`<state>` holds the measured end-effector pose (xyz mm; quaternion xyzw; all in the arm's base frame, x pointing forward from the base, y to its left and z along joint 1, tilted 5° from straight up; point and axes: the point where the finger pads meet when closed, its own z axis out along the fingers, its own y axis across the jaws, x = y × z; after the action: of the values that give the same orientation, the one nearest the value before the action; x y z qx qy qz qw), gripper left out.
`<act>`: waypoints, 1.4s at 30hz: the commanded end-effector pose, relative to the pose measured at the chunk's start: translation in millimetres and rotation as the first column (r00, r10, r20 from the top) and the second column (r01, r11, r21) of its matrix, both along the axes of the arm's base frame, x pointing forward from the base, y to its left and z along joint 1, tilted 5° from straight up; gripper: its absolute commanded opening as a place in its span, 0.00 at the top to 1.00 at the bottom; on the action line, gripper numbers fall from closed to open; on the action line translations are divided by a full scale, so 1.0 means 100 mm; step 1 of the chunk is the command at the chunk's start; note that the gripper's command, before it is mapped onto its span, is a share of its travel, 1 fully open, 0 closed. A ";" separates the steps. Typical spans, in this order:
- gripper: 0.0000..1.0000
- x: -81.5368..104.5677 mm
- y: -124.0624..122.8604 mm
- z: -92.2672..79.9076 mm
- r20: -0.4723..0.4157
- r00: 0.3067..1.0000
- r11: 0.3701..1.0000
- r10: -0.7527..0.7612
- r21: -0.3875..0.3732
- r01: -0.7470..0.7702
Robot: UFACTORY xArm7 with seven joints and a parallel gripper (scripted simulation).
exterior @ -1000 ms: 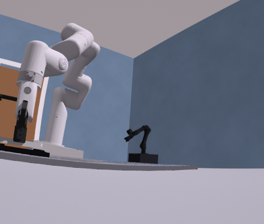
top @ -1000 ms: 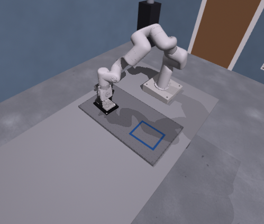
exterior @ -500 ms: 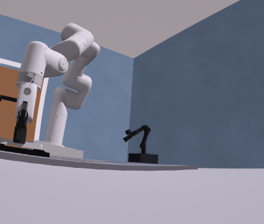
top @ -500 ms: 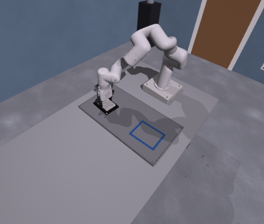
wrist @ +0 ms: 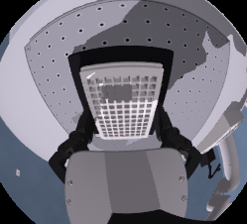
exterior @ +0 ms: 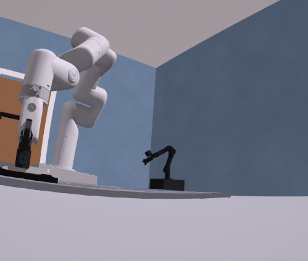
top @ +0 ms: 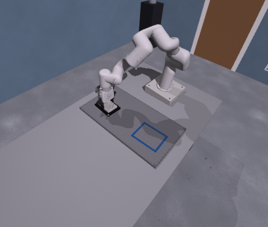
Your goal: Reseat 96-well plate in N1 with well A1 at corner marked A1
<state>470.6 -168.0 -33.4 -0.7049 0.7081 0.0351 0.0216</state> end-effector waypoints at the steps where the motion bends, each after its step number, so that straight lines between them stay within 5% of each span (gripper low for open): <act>1: 1.00 0.02 -0.01 0.01 0.004 1.000 1.000 -0.001 -0.002 0.001; 5: 1.00 0.02 -0.01 0.01 0.004 1.000 1.000 -0.001 -0.002 0.001; 6: 0.00 0.02 -0.01 0.00 0.004 1.000 1.000 -0.001 -0.002 0.001; 42: 0.00 0.02 -0.01 0.05 0.004 1.000 1.000 -0.001 -0.002 0.001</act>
<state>470.2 -167.7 -34.3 -0.7049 0.7080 0.0357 0.0213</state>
